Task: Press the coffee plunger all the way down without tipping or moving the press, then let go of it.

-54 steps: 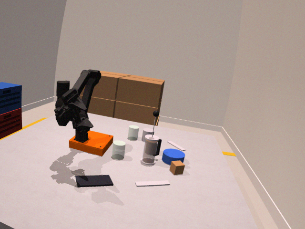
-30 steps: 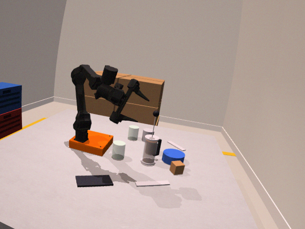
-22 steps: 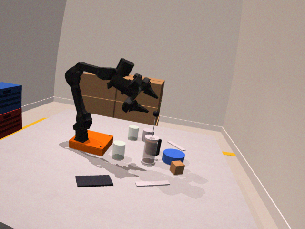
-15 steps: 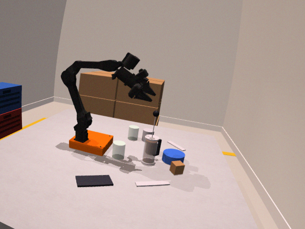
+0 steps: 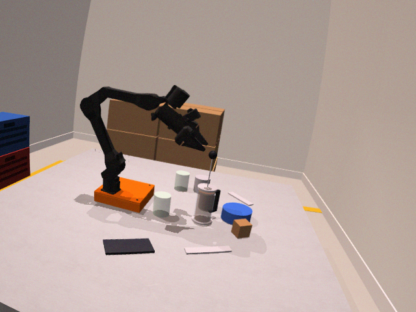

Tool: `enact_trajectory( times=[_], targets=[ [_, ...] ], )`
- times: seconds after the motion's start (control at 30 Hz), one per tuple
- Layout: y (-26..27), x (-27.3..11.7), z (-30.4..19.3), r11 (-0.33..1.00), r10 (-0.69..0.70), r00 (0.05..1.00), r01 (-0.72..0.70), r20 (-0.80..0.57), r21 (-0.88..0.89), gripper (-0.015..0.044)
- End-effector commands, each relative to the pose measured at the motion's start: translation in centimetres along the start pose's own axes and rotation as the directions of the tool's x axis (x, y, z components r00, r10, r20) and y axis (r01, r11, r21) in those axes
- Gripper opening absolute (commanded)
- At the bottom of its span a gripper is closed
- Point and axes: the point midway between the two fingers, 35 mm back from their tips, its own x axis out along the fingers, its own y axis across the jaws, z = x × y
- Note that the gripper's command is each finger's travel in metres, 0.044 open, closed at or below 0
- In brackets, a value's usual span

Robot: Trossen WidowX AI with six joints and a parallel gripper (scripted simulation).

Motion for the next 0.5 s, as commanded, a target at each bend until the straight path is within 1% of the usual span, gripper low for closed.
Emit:
enact_trajectory(
  times=[0.0, 0.47],
  targets=[
    [-0.1, 0.1, -0.1, 1.000, -0.004, 1.000, 0.004, 0.010, -0.004, 0.0440],
    [-0.1, 2.2, -0.1, 1.000, -0.005, 1.000, 0.005, 0.012, -0.004, 0.0440]
  ],
)
